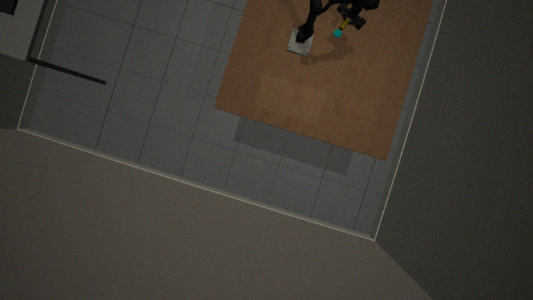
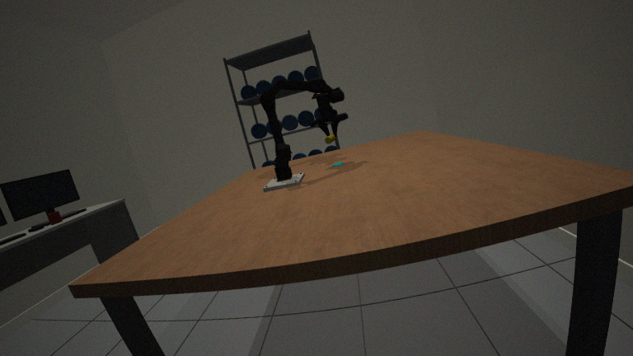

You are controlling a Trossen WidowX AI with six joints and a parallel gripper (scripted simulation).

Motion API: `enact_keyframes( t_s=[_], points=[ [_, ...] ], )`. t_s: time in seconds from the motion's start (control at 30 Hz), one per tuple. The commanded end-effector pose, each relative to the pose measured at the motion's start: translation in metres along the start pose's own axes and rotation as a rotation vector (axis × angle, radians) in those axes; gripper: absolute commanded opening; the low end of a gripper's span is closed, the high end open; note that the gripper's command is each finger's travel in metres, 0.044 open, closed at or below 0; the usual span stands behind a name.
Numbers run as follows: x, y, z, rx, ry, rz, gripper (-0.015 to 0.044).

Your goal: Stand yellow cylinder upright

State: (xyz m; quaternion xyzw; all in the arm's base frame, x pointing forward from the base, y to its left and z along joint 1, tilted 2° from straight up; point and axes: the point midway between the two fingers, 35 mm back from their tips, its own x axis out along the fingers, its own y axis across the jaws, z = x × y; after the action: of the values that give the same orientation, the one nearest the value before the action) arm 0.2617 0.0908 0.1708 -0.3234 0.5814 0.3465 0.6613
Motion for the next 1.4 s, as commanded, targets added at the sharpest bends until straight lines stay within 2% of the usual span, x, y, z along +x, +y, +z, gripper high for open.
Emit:
enact_keyframes(
  t_s=[0.0, 1.37],
  points=[
    [0.002, -0.001, 0.002, 0.018, -0.034, 0.007, 0.0105],
    [0.019, -0.015, 0.014, 0.133, -0.329, 0.057, 0.0105]
  ],
)
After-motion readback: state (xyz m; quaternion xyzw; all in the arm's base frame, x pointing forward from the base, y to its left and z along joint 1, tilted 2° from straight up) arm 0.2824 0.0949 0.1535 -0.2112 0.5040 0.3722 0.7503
